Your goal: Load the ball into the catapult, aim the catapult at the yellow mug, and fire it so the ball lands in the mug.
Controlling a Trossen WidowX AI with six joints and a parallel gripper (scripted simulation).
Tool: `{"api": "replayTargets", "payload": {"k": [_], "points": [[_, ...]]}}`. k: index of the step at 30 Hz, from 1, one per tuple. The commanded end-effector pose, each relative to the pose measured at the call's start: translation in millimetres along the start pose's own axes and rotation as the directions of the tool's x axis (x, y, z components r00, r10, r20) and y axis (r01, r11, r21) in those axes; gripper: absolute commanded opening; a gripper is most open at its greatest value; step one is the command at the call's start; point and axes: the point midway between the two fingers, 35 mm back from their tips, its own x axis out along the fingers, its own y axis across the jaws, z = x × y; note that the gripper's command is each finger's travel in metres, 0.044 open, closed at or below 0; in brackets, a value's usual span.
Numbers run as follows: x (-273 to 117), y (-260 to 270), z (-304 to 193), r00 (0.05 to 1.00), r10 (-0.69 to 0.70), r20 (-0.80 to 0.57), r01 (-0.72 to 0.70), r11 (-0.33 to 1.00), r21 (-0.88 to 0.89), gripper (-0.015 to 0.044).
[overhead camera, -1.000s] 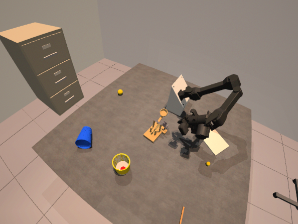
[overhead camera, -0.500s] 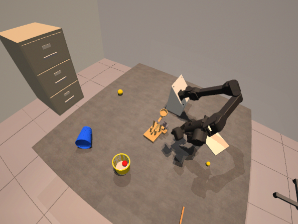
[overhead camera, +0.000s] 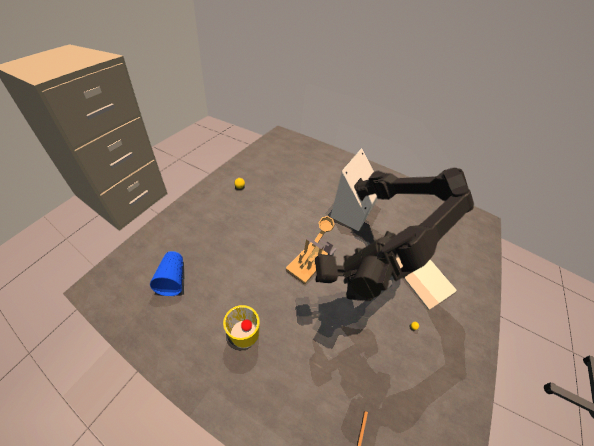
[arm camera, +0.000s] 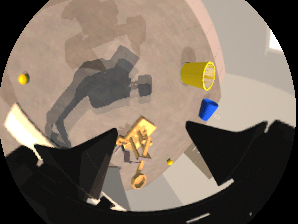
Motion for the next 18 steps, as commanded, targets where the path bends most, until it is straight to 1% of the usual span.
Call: {"api": "replayTargets", "payload": {"k": [1, 10, 18], "points": [[-3.5, -24.9, 8.3, 0.998, 0.010, 0.055, -0.016, 0.994, 0.108, 0.0440], [-15.4, -93.6, 20.4, 0.978, 0.013, 0.208, -0.087, 0.932, 0.351, 0.0440], [-26.3, -149.2, 14.4, 0.946, -0.016, 0.323, -0.158, 0.847, 0.507, 0.0440]]}}
